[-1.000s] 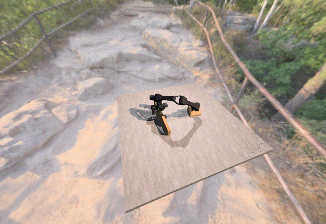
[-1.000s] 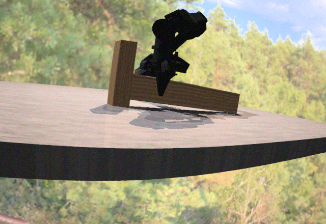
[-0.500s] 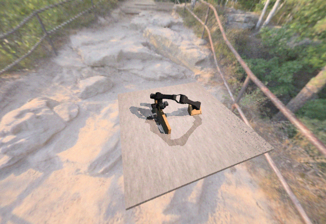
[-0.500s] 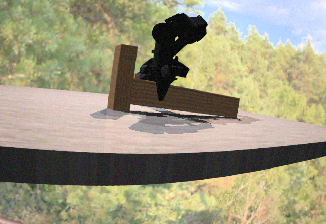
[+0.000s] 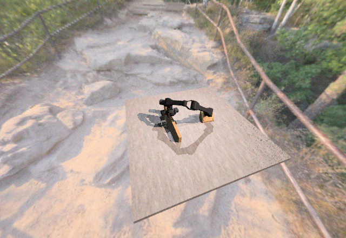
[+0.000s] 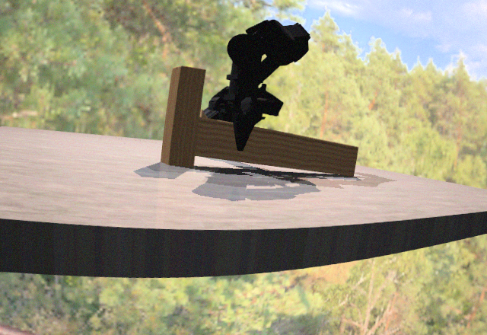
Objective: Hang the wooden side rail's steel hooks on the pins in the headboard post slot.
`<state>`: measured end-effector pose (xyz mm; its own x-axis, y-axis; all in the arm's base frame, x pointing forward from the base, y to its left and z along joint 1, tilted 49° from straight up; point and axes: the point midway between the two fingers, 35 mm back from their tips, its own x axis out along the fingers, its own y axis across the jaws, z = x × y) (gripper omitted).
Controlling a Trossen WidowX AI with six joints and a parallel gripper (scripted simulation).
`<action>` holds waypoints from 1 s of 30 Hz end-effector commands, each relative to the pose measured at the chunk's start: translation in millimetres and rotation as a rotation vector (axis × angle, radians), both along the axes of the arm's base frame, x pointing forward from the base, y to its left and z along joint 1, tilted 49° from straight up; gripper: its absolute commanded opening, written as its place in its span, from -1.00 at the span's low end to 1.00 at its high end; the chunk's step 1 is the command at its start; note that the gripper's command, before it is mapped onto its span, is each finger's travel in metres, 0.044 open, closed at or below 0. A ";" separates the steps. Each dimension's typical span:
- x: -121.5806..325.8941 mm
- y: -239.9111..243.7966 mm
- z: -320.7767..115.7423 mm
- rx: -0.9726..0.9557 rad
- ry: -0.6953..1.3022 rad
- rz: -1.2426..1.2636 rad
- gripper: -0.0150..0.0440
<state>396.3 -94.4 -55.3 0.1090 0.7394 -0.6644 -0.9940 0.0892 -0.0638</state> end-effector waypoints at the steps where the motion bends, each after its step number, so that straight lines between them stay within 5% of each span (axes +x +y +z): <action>1: -0.4 -3.0 -1.3 -0.004 -0.001 -0.007 -0.49; 30: 0.2 0.6 -4.5 -0.004 -0.001 -0.007 -0.49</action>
